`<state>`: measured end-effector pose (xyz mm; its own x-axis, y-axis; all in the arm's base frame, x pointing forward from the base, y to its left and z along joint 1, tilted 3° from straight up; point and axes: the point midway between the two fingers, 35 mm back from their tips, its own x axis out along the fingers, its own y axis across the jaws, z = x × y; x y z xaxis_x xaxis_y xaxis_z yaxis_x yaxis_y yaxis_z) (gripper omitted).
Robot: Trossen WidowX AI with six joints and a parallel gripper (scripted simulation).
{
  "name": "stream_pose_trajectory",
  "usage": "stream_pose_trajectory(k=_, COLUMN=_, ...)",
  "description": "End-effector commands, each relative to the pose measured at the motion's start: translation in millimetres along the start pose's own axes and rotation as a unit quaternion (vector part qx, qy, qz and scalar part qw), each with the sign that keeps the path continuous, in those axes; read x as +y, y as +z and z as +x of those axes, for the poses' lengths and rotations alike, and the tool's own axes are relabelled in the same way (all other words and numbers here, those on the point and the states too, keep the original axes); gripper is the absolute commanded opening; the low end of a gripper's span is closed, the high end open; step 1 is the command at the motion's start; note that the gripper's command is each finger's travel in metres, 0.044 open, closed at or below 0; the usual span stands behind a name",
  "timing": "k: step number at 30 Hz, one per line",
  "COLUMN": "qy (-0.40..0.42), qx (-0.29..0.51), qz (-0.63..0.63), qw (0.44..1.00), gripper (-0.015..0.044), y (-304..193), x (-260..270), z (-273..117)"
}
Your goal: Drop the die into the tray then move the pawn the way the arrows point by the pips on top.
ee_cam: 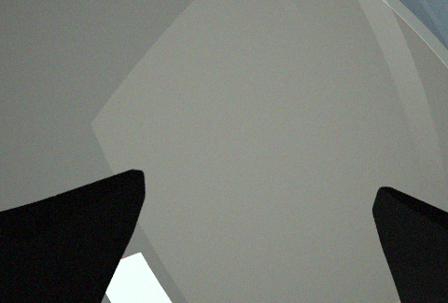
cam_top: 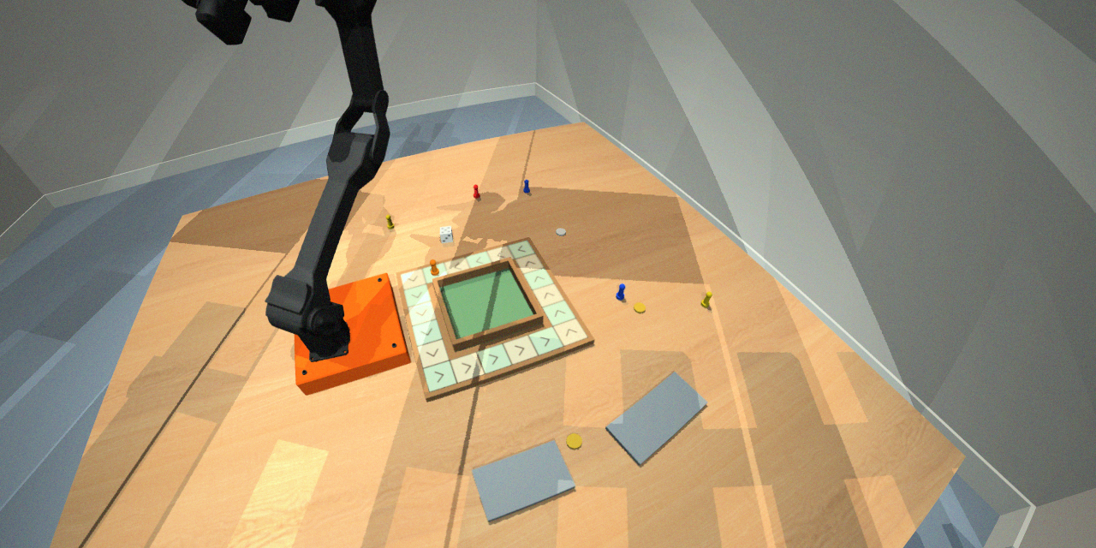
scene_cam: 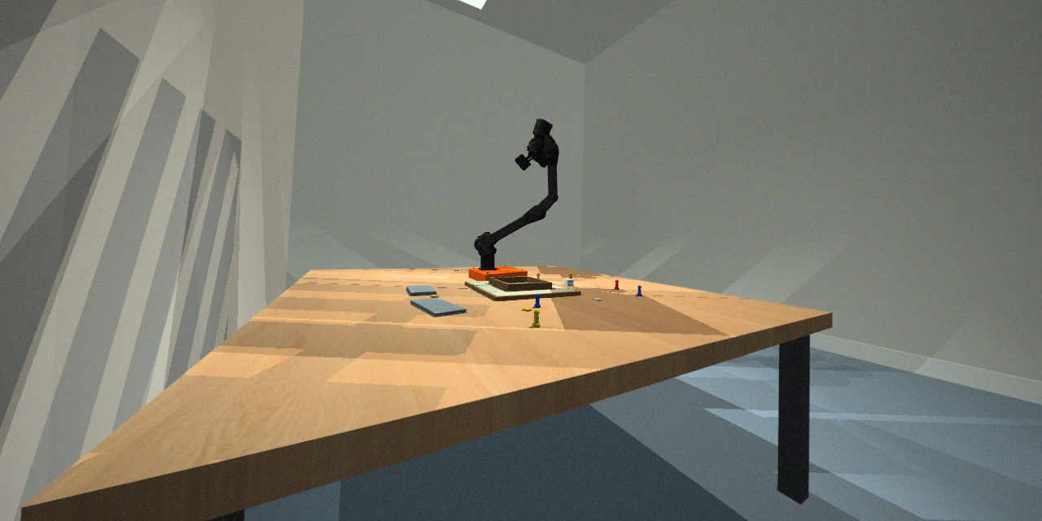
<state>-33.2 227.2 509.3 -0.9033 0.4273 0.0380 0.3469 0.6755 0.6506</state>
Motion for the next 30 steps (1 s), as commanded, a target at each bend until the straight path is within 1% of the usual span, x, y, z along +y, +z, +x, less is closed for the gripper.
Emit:
stream_pose_trajectory(k=1, qy=-0.002, qx=0.002, qz=-0.002, qw=1.0, gripper=0.0374, y=-2, x=-1, z=0)
stream_pose_trajectory(k=5, qy=-0.038, qx=0.043, qz=-0.039, qw=0.998, gripper=0.0275, y=-36, x=-28, z=10)
stream_pose_trajectory(k=11, qy=-0.12, qx=0.134, qz=-0.116, qw=0.977, gripper=0.0275, y=-93, x=-81, z=25)
stream_pose_trajectory(k=16, qy=-0.196, qx=0.241, qz=-0.194, qw=0.931, gripper=0.0275, y=-150, x=-141, z=16)
stream_pose_trajectory(k=19, qy=-0.235, qx=0.307, qz=-0.237, qw=0.892, gripper=0.0275, y=-180, x=-177, z=-2)
stream_pose_trajectory(k=22, qy=-0.269, qx=0.373, qz=-0.272, qw=0.845, gripper=0.0275, y=-205, x=-210, z=-28)
stream_pose_trajectory(k=26, qy=-0.306, qx=0.46, qz=-0.31, qw=0.773, gripper=0.0275, y=-230, x=-250, z=-76)
stream_pose_trajectory(k=30, qy=-0.333, qx=0.544, qz=-0.342, qw=0.69, gripper=0.0275, y=-243, x=-283, z=-133)
